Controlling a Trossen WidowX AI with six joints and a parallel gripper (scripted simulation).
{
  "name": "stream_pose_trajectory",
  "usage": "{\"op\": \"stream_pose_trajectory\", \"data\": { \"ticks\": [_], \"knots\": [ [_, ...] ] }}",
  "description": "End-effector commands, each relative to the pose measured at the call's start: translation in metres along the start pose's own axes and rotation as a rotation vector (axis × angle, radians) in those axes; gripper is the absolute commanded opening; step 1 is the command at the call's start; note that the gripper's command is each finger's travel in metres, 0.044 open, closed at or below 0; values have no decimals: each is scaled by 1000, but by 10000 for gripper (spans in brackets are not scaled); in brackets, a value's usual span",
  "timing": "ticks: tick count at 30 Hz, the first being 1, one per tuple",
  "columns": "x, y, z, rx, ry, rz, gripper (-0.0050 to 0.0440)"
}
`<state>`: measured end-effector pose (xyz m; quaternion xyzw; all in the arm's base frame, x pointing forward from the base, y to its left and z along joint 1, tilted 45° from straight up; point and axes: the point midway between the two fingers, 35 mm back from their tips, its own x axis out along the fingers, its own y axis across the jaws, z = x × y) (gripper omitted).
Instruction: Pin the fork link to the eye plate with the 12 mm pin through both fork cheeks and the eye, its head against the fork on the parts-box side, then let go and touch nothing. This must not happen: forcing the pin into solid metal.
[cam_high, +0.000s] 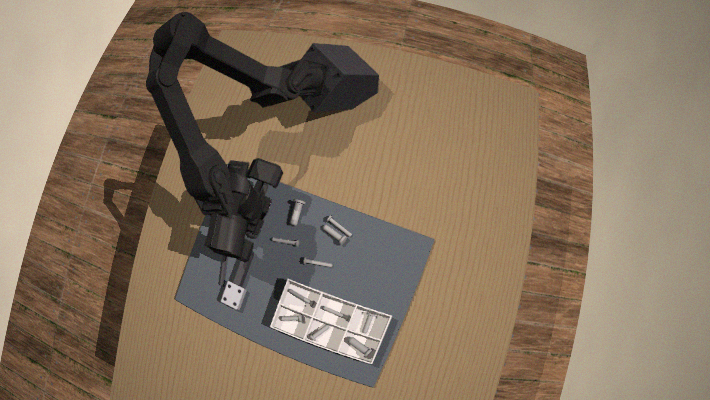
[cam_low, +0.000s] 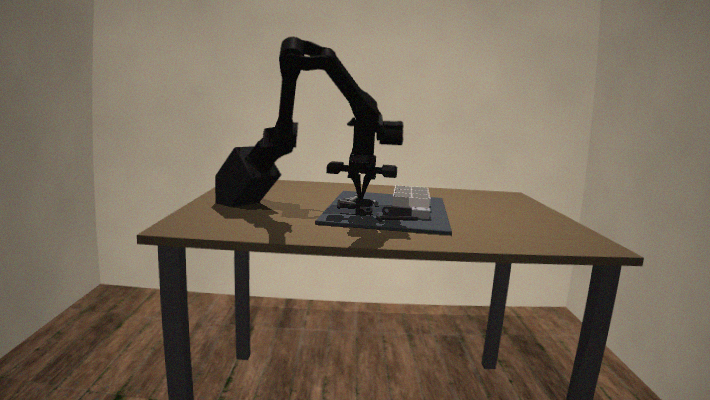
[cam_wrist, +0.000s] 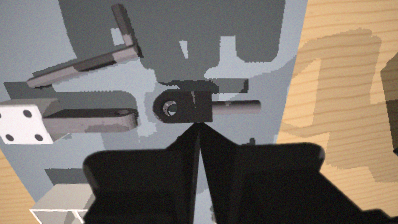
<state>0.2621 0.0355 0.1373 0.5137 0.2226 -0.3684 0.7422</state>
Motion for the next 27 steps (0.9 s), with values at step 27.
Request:
{"op": "stream_pose_trajectory", "data": {
  "ticks": [27],
  "knots": [
    [-1, 0, 7, 0, 0, 0, 0]
  ]
}}
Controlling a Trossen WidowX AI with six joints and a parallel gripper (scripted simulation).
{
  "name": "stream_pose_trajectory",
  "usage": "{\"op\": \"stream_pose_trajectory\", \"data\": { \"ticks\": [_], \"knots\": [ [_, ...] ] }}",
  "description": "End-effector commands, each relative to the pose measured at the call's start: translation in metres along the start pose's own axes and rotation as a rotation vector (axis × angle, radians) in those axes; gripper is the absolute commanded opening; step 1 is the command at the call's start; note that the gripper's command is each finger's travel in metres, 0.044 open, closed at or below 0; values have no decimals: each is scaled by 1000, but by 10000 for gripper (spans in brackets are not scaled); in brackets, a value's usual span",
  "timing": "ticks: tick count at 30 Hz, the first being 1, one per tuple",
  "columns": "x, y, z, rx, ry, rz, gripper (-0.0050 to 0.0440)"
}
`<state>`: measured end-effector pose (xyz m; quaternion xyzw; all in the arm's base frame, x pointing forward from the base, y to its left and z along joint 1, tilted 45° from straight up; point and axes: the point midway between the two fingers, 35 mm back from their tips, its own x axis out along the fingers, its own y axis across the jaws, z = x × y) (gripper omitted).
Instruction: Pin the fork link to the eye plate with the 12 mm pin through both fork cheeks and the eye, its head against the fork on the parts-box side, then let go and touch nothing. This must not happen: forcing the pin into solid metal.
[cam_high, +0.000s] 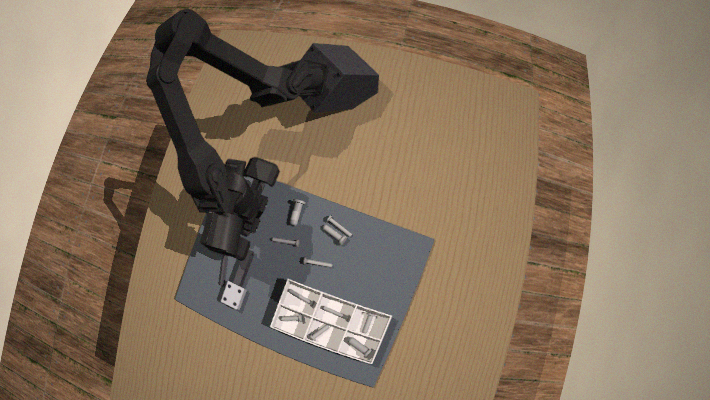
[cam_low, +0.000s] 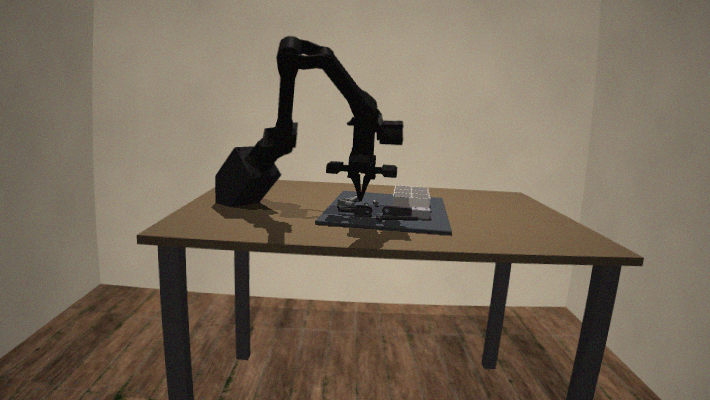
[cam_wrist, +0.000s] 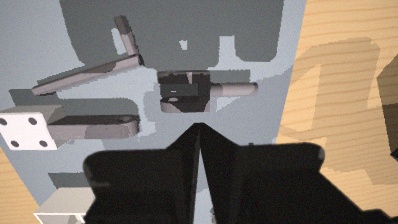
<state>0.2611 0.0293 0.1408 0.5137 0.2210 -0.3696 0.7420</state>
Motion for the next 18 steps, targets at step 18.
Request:
{"op": "stream_pose_trajectory", "data": {
  "ticks": [18],
  "knots": [
    [-8, 0, 11, -2, 3, 0, 0]
  ]
}}
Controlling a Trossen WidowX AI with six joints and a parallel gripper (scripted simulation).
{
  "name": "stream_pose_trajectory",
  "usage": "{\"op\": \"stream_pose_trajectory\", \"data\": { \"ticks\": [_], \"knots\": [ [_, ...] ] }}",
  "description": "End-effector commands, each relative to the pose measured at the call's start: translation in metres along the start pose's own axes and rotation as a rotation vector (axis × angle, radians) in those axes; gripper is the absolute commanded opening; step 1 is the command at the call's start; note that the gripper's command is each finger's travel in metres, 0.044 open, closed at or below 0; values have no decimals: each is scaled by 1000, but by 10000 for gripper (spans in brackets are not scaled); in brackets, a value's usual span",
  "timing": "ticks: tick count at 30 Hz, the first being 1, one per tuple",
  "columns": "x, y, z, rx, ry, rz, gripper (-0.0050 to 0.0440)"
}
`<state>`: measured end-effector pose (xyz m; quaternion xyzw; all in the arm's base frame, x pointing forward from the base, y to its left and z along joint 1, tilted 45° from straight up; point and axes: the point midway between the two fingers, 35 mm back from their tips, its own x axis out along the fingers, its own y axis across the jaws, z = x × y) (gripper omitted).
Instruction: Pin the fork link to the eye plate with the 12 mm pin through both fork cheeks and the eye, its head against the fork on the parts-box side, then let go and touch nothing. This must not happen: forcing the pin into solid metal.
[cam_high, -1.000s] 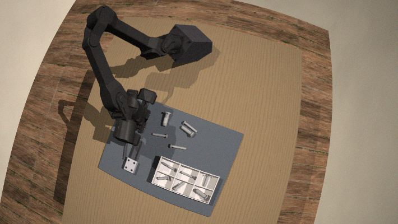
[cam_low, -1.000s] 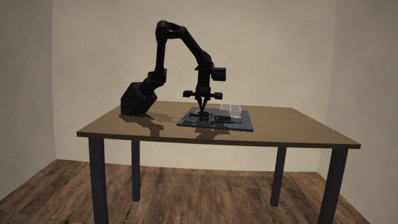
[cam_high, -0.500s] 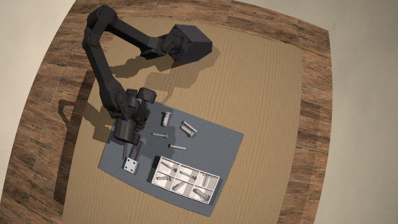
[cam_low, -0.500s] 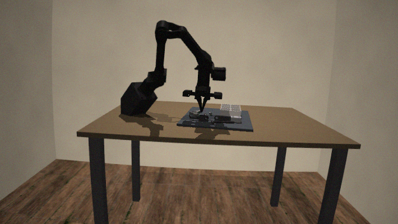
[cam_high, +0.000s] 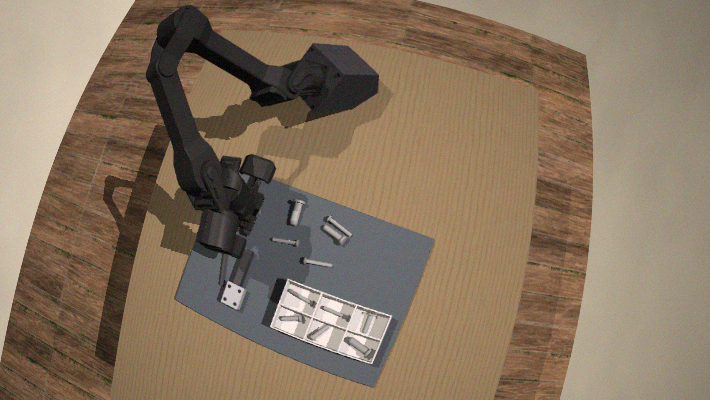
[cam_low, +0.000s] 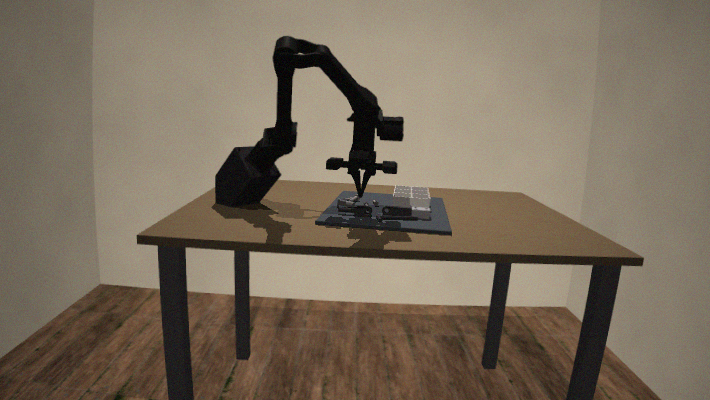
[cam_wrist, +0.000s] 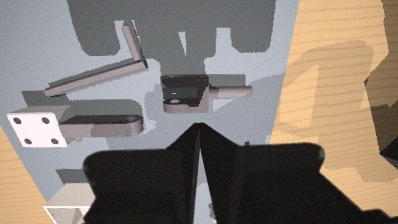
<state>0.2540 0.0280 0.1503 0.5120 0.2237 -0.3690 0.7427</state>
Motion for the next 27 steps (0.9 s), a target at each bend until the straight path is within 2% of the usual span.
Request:
{"op": "stream_pose_trajectory", "data": {
  "ticks": [1, 10, 21, 23, 24, 27],
  "knots": [
    [4, 0, 9, 3, 0, 2, 0],
    [9, 1, 22, 3, 0, 2, 0],
    [9, 1, 21, 3, -4, -2, 264],
    [9, 1, 21, 3, -4, -2, 264],
    [9, 1, 21, 3, -4, -2, 288],
    [9, 1, 21, 3, -4, -2, 290]
  ]
}}
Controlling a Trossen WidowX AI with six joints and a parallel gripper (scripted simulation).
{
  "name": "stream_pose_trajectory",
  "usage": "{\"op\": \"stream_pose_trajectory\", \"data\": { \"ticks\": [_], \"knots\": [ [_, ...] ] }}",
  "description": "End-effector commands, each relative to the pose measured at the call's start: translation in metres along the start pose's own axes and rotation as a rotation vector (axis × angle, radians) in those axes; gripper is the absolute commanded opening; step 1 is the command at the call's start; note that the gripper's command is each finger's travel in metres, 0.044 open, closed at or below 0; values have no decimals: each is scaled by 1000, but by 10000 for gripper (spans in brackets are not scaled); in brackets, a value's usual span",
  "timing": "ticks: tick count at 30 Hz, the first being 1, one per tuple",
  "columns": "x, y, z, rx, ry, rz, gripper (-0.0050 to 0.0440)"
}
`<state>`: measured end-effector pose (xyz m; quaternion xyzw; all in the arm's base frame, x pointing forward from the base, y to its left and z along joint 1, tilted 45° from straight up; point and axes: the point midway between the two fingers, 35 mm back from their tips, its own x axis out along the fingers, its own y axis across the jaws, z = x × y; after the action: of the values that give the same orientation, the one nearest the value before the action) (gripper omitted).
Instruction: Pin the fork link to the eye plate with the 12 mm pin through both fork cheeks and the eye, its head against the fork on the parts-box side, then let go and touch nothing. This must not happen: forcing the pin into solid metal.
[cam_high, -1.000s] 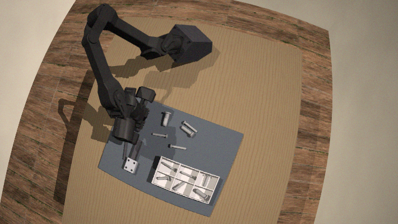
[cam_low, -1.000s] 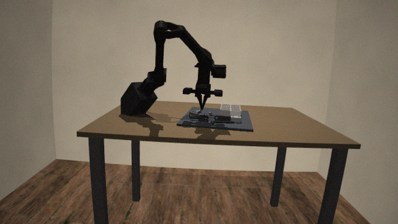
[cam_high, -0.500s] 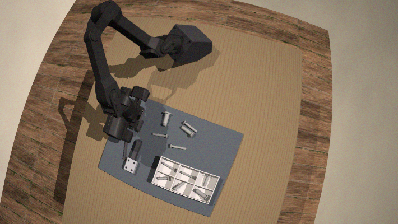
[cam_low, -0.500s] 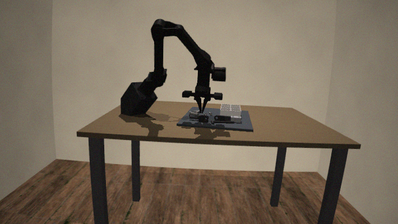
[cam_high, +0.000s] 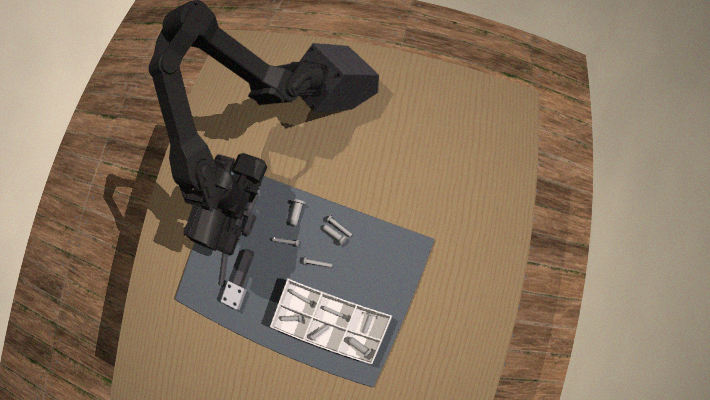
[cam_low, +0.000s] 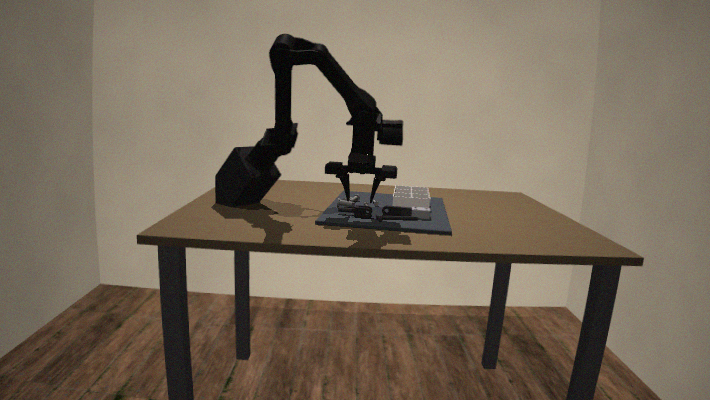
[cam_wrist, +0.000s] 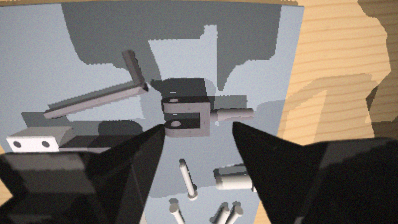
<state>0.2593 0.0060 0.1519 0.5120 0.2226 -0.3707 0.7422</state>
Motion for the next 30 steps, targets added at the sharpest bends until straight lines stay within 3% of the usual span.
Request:
{"op": "stream_pose_trajectory", "data": {
  "ticks": [1, 11, 13, 23, 30],
  "knots": [
    [0, 0, 0, -15, -1, 0, 290],
    [-1, 0, -1, -759, 0, 2, 290],
    [-1, 0, -1, -759, 0, 2, 290],
    [-1, 0, -1, -1523, -1, 5, 290],
    [-1, 0, -1, -1569, -1, 5, 290]
  ]
}}
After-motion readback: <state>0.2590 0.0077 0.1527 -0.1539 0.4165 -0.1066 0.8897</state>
